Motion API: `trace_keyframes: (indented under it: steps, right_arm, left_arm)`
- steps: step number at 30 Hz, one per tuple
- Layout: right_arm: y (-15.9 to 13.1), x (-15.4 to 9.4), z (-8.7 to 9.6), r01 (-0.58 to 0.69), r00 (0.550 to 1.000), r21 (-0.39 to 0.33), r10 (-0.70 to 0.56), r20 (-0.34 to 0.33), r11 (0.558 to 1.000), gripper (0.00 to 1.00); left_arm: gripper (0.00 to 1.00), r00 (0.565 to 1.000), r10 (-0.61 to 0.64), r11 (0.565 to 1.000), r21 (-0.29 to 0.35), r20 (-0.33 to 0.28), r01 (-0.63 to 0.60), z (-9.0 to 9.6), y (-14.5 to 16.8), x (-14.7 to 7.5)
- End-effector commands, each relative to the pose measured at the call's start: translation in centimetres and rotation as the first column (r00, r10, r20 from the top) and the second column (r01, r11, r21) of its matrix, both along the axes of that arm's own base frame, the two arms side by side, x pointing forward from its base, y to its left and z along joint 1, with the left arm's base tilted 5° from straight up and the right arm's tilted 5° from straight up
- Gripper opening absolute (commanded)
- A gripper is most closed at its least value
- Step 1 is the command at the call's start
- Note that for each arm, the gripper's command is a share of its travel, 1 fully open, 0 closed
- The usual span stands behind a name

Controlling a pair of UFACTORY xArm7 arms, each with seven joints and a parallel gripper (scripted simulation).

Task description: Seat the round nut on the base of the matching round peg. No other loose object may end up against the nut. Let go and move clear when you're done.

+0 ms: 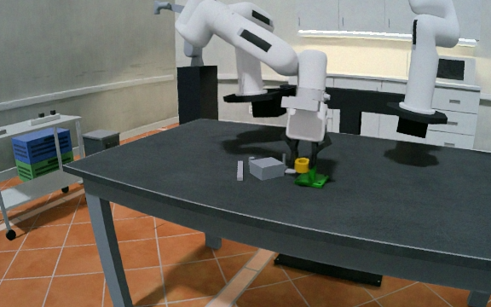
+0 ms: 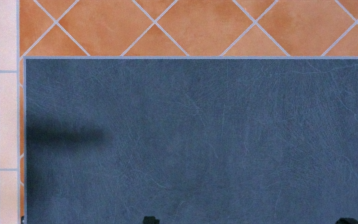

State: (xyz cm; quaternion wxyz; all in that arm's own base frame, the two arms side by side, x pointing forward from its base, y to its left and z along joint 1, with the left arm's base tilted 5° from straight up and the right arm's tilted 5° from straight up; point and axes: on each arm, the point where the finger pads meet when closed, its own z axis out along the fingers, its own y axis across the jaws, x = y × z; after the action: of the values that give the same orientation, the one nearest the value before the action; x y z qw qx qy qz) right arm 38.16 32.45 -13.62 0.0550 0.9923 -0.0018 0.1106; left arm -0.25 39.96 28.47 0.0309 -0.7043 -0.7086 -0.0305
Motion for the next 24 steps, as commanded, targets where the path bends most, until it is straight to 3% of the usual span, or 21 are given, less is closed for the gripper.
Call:
trace_keyframes:
  steps: [1, 24]
  right_arm:
    - [0.09, 0.05, 0.09, -0.004, 0.999, 0.003, 0.004, 0.032, 1.000, 0.00]
    - [0.25, -0.05, 0.20, -0.020, 0.992, 0.018, 0.018, 0.123, 1.000, 0.00]
  left_arm:
    - [1.00, 1.000, 0.000, 1.000, 0.002, 0.000, 0.000, 0.08, 0.04, 0.01]
    - [1.00, 1.000, 0.000, 1.000, 0.002, 0.000, 0.000, 0.08, 0.04, 0.01]
